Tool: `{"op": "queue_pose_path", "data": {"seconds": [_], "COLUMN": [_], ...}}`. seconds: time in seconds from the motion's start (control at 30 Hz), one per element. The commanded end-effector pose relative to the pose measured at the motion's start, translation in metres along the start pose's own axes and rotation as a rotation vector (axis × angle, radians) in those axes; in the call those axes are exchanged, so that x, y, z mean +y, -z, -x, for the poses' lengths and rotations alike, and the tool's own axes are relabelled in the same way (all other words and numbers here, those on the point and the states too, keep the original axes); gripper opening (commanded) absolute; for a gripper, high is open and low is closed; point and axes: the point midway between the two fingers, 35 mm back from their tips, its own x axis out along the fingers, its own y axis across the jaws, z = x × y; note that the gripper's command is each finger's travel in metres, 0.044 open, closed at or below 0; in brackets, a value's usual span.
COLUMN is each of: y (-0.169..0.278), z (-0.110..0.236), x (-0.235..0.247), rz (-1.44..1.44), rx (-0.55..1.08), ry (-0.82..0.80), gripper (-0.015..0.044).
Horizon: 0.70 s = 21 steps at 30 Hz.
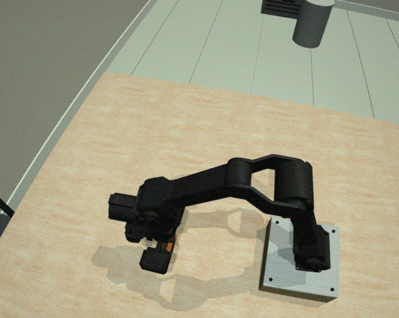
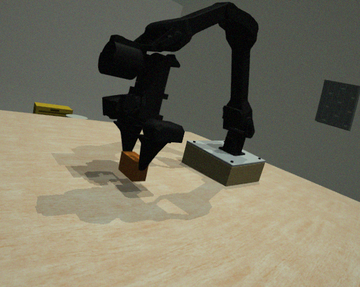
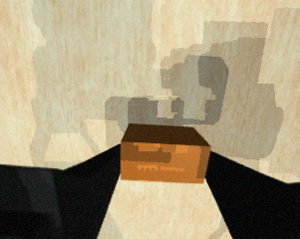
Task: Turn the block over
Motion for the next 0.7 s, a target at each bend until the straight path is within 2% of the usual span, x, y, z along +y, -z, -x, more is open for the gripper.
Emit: {"op": "queue_pose_path", "data": {"seconds": [0.0,0.67], "y": [-0.001,-0.004], "z": [0.010,-0.003], "x": [0.000,0.000], "rz": [0.000,0.002], "rx": [-0.007,-0.293], "ry": [-0.001,0.005], "gripper": [0.0000,0.0000]}}
